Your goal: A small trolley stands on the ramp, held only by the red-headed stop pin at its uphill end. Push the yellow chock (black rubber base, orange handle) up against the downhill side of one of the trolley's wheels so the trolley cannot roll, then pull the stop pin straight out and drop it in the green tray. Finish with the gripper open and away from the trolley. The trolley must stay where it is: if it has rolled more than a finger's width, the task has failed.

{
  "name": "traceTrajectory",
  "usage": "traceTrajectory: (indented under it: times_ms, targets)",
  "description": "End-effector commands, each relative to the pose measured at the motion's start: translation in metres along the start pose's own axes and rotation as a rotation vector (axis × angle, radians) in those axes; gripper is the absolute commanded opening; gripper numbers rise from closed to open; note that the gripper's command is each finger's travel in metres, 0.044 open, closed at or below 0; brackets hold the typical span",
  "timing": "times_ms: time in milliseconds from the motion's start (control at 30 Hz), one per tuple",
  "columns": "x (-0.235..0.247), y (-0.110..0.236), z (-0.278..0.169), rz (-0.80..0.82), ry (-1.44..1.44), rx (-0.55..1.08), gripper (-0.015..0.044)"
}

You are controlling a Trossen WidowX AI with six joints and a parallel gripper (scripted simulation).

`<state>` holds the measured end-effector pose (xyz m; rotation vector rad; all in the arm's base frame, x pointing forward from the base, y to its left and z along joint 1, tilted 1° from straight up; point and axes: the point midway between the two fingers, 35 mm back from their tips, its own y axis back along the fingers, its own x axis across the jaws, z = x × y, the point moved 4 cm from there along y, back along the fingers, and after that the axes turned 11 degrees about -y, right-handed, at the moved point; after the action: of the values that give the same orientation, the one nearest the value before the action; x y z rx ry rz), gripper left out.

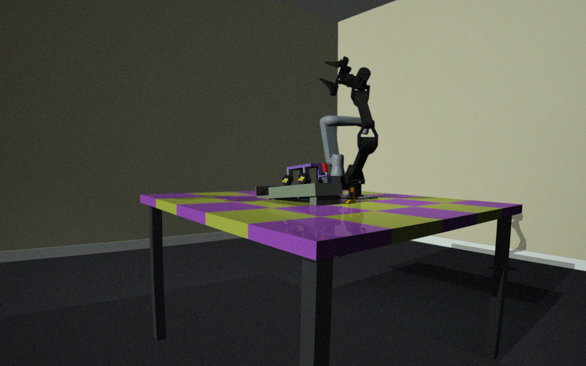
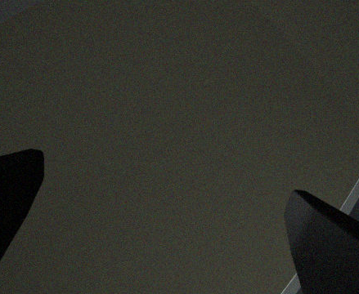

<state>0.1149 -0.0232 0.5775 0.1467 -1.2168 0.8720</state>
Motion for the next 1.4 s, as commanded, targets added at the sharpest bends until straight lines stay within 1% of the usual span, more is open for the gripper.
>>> traceTrajectory:
  times_ms: [0, 233, 500, 833, 1100, 1367]
  targets:
    - [0.000, 0.000, 0.001, 0.002, 0.000, 0.001, 0.0374]
    - [-0.006, 0.003, 0.023, 0.064, -0.019, 0.045, 0.0190]
    - [-0.022, -0.003, 0.046, 0.107, -0.040, 0.094, 0.0190]
    - [-0.053, -0.023, 0.059, 0.107, -0.051, 0.165, 0.0190]
    - [-0.080, -0.045, 0.052, 0.075, -0.046, 0.246, 0.0190]
    - [-0.106, -0.066, 0.031, 0.036, -0.017, 0.355, 0.0190]
